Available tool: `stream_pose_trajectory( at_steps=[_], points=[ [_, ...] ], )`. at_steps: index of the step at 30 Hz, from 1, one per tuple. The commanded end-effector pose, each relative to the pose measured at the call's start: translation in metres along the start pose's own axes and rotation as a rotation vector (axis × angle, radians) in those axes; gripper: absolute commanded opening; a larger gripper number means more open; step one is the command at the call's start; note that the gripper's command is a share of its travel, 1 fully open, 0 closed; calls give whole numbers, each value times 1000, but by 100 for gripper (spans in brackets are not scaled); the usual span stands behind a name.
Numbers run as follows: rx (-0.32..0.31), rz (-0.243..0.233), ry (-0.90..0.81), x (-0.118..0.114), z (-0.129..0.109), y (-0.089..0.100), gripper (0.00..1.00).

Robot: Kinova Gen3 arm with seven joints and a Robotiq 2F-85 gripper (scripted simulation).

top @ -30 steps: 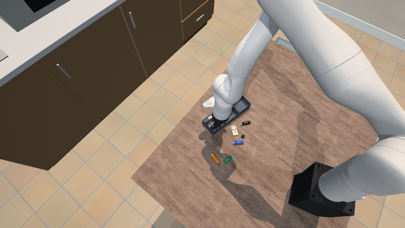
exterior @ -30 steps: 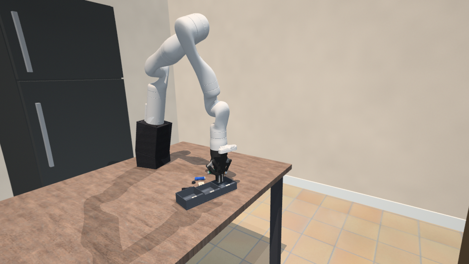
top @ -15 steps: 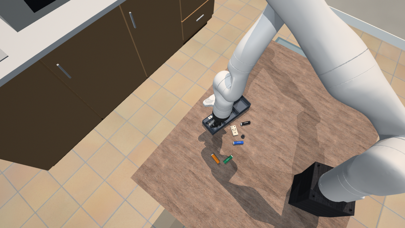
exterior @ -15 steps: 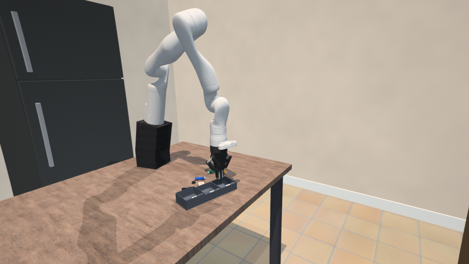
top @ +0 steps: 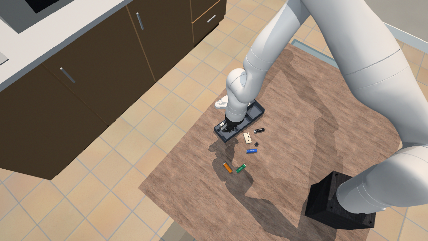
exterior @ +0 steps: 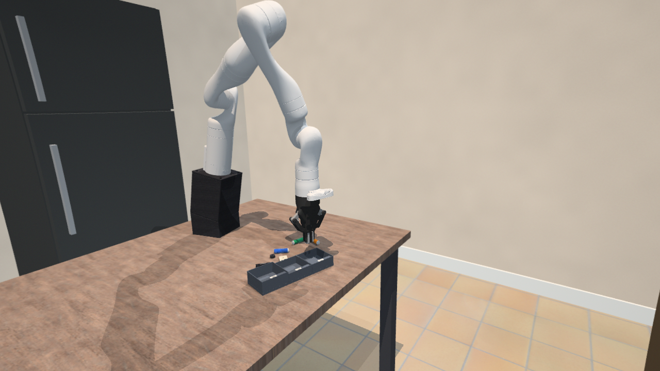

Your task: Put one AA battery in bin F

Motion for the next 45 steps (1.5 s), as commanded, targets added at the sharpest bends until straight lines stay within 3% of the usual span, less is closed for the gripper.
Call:
stream_pose_trajectory(
  at_steps=[1, 14, 16, 19, 34, 35, 45],
  points=[
    [5, 0, -1, 1, -2, 2, 9],
    [5, 0, -1, 1, -1, 110, 9],
    [5, 0, -1, 1, -1, 110, 9],
    [5, 0, -1, 1, -1, 133, 9],
    [4, 0, -1, 1, -1, 133, 9],
    [4, 0, -13, -3, 4, 128, 29],
    [4, 0, -13, -45, 54, 76, 29]
  ],
)
Point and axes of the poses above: the point where the finger pads meet when closed, its own y axis back along the fingers, its own x axis across the jaws, z = x × y, the point moved 6 cm from there along y, back along the fingers, and after that the axes turned 4 degrees about -y, right-handed, at the moved point
